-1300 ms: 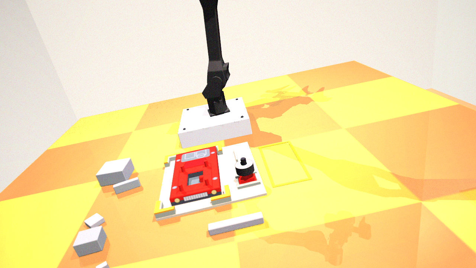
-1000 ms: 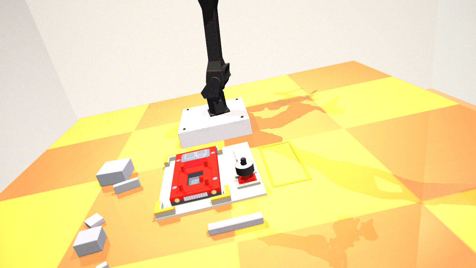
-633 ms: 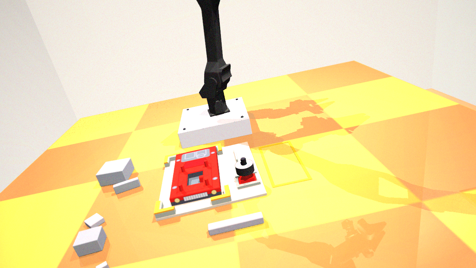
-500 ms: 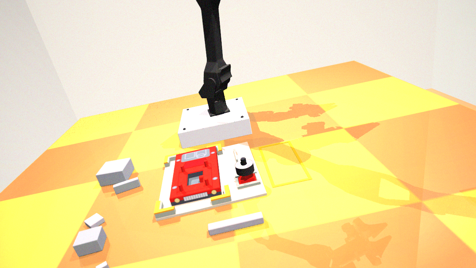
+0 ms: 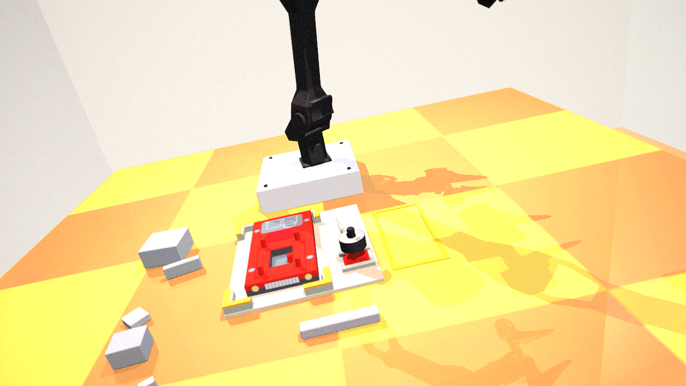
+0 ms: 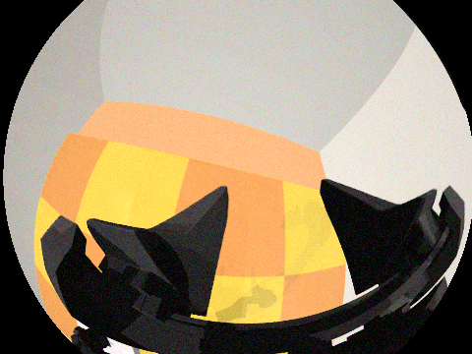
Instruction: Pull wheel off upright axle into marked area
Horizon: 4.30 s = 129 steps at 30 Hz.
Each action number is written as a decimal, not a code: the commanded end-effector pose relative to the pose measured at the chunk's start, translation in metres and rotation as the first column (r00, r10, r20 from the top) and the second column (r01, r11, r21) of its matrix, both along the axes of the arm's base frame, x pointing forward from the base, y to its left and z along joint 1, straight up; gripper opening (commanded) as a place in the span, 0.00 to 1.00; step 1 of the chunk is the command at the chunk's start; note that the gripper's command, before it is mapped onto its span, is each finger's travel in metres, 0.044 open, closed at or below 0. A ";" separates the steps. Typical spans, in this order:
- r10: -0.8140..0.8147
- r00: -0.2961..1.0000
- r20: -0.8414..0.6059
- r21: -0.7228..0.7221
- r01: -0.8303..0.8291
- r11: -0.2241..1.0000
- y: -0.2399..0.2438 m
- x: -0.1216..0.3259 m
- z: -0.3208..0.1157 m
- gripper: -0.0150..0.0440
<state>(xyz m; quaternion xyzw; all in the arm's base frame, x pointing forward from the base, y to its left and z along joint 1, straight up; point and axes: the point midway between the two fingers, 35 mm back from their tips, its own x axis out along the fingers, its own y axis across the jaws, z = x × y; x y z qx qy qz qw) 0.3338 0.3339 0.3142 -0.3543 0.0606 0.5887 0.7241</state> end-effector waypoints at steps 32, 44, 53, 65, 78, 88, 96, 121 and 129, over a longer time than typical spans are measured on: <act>0.226 -0.893 -0.390 -0.814 0.220 -0.538 -0.319 0.034 -0.199 0.76; 0.446 -0.832 -0.331 -0.809 0.007 -0.588 -0.344 0.020 -0.209 0.76; 0.446 -0.831 -0.332 -0.809 0.007 -0.588 -0.341 0.030 -0.208 0.76; 0.446 -0.831 -0.331 -0.809 0.007 -0.588 -0.341 0.032 -0.275 0.76; 0.444 -0.834 -0.327 -0.811 0.006 -0.585 -0.340 0.030 -0.280 0.55; 0.444 -0.834 -0.327 -0.811 0.006 -0.585 -0.340 0.030 -0.279 0.27; 0.444 -0.834 -0.327 -0.811 0.006 -0.585 -0.340 0.030 -0.276 0.25; 0.445 -0.833 -0.328 -0.810 0.007 -0.586 -0.340 0.030 -0.268 0.25; 0.445 -0.833 -0.329 -0.810 0.007 -0.586 -0.340 0.030 -0.265 0.25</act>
